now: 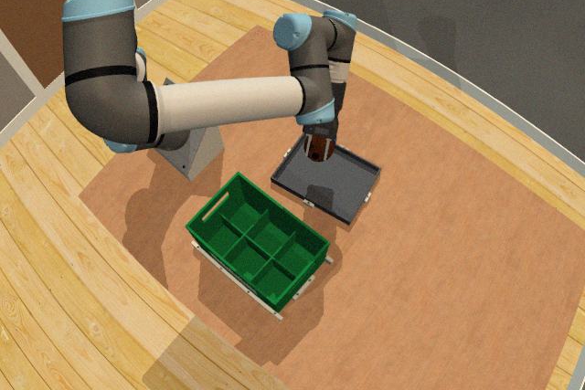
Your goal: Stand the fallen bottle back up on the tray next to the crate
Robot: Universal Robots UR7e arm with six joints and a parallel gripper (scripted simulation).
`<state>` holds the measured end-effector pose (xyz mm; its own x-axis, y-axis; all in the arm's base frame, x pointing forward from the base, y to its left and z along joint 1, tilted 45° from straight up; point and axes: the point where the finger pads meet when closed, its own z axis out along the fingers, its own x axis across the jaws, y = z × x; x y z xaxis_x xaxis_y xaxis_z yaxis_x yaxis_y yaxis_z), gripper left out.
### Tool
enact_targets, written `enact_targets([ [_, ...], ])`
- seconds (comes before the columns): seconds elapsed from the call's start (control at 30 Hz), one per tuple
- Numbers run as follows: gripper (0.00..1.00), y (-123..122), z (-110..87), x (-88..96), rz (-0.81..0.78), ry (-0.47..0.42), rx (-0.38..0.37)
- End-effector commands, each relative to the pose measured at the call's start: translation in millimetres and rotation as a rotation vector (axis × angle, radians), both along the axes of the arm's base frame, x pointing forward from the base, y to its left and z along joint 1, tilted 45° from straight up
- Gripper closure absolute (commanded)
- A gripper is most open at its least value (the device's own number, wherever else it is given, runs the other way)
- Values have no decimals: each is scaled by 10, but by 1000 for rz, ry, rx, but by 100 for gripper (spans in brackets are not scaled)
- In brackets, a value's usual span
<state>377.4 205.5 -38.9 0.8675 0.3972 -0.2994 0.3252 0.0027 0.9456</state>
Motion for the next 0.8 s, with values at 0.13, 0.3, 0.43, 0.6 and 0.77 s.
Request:
enact_targets([
  [0.13, 100, 16, -6, 5, 3, -1, 0],
  [0.3, 100, 16, -6, 5, 3, -1, 0],
  [0.43, 100, 20, -7, 8, 4, -3, -1],
  [0.6, 100, 22, -9, 6, 5, -6, -9],
  [0.77, 100, 20, -13, 2, 8, -13, -24],
])
